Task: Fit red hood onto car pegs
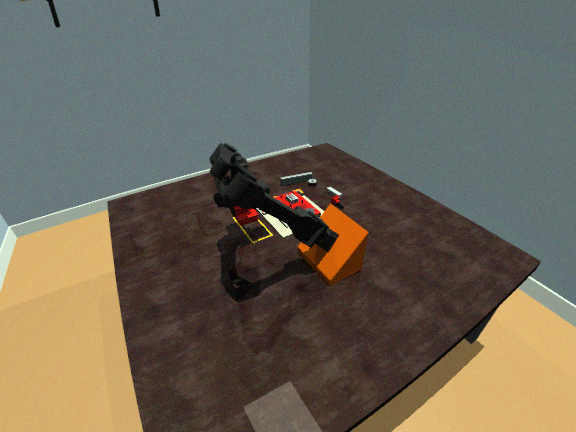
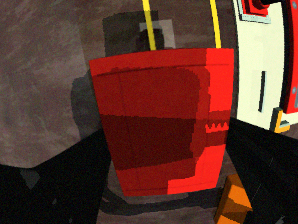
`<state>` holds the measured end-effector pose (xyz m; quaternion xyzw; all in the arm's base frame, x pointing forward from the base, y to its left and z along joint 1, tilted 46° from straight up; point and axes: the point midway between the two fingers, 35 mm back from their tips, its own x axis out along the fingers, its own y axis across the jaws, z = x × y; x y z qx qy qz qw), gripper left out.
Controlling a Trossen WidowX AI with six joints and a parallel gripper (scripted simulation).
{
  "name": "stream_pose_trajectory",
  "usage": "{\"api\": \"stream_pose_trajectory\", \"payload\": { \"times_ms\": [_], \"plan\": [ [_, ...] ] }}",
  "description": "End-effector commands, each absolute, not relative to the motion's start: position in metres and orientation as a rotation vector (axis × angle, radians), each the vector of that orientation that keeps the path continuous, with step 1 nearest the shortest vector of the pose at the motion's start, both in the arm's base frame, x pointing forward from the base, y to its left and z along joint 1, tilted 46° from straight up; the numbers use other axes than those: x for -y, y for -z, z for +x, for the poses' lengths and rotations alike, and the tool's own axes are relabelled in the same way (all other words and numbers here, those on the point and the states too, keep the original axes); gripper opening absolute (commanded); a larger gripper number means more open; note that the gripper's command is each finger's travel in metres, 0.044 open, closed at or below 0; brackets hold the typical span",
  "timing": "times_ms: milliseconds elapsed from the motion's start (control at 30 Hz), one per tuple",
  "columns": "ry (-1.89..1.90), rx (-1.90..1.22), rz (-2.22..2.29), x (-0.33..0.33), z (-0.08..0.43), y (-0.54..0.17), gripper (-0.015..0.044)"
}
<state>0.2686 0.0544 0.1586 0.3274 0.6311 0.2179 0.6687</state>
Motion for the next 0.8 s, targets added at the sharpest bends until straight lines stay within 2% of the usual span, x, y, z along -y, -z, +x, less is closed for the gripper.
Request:
{"api": "stream_pose_trajectory", "payload": {
  "times_ms": [0,767],
  "plan": [
    [-0.493,-1.421,0.736,-0.049,0.269,-0.164,0.0],
    [-0.478,-1.42,0.725,-0.013,0.297,-0.141,0.0]
  ]
}}
